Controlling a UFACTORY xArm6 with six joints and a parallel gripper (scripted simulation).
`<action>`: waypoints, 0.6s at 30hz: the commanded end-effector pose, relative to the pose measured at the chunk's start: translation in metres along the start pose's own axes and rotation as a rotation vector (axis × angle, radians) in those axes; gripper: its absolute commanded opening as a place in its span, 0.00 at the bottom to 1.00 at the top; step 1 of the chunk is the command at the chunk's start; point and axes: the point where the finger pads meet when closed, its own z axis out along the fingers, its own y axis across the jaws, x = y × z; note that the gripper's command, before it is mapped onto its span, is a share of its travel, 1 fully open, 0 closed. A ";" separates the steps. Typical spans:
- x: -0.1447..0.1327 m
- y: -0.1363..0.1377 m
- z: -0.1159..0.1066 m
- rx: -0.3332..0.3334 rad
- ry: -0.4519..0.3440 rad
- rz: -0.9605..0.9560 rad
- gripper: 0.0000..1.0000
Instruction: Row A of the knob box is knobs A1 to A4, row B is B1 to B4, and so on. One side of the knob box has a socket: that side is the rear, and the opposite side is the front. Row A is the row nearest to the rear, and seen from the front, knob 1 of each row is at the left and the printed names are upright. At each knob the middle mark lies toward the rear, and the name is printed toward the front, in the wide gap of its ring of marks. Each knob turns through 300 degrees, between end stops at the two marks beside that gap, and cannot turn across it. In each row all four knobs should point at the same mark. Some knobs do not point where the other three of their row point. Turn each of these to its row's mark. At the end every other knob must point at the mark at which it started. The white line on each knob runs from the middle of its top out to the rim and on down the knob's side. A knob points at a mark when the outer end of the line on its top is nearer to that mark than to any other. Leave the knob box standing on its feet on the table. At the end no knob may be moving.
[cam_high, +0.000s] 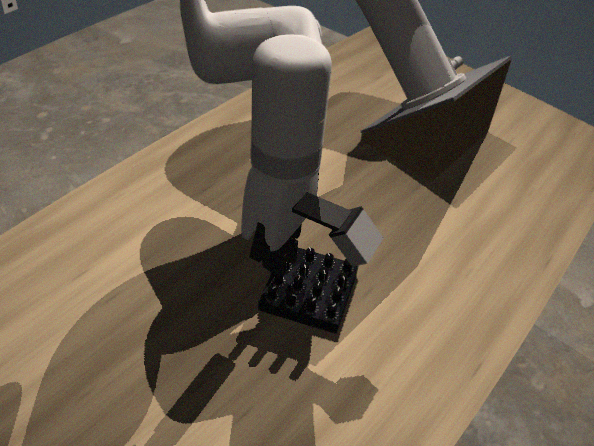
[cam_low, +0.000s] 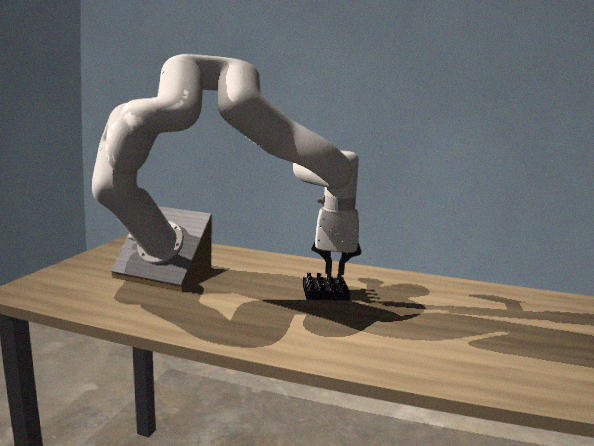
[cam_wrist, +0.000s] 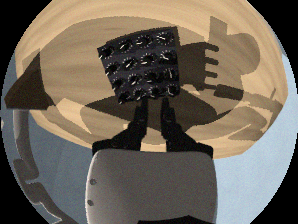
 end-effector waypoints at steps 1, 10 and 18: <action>0.000 0.001 0.003 -0.004 0.001 0.001 0.19; 0.000 0.001 0.012 -0.004 0.001 0.001 0.19; 0.000 0.001 0.014 -0.004 0.001 0.001 0.19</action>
